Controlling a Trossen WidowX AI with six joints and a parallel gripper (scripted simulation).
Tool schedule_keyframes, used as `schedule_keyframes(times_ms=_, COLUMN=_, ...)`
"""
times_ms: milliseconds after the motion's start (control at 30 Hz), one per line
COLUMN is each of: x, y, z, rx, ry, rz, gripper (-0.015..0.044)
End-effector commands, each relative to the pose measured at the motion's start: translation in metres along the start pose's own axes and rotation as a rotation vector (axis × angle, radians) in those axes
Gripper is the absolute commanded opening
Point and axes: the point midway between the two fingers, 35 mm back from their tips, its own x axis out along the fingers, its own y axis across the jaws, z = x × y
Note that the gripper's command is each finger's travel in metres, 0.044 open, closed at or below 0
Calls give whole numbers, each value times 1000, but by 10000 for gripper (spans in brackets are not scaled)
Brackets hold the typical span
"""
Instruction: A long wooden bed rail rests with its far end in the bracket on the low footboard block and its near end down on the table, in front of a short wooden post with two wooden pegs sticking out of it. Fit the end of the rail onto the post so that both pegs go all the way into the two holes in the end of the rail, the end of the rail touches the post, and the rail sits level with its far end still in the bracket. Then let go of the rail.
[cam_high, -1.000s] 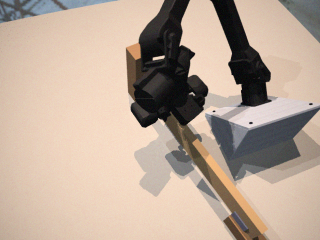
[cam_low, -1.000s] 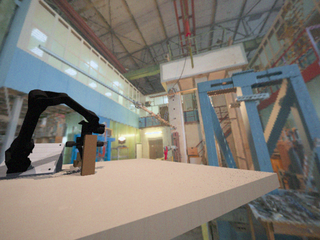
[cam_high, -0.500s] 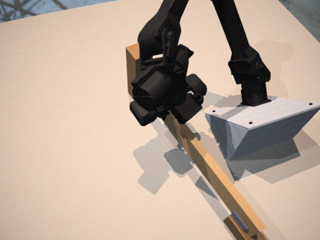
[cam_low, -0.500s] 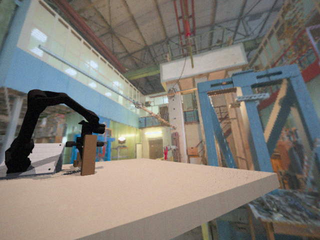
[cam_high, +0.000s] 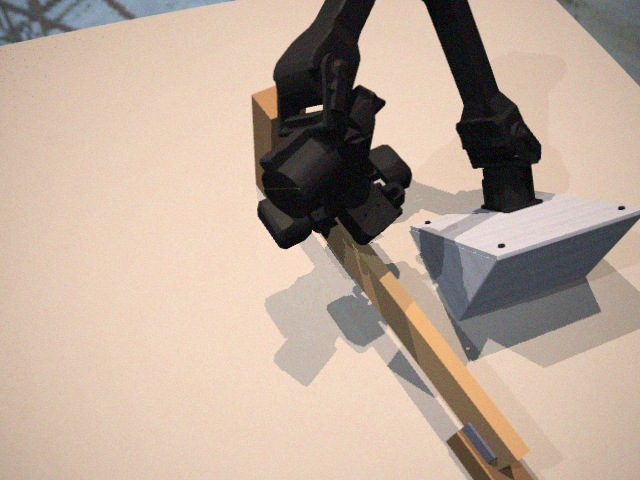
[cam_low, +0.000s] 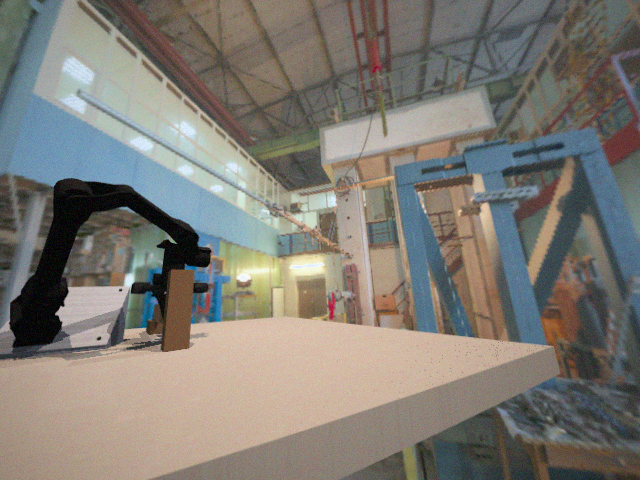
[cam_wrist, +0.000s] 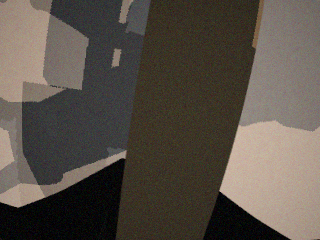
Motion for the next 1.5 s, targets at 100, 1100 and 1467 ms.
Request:
schedule_keyframes(times_ms=100, x=-2, y=-1, z=-4, rx=-1, ry=-2, rz=-4, gripper=0)
schedule_keyframes(times_ms=1100, x=-1, y=0, z=-13, rx=-1, ry=-1, rz=-4, gripper=0)
schedule_keyframes(times_ms=1467, x=-2, y=0, z=-16, rx=-1, ry=-1, rz=-4, gripper=0)
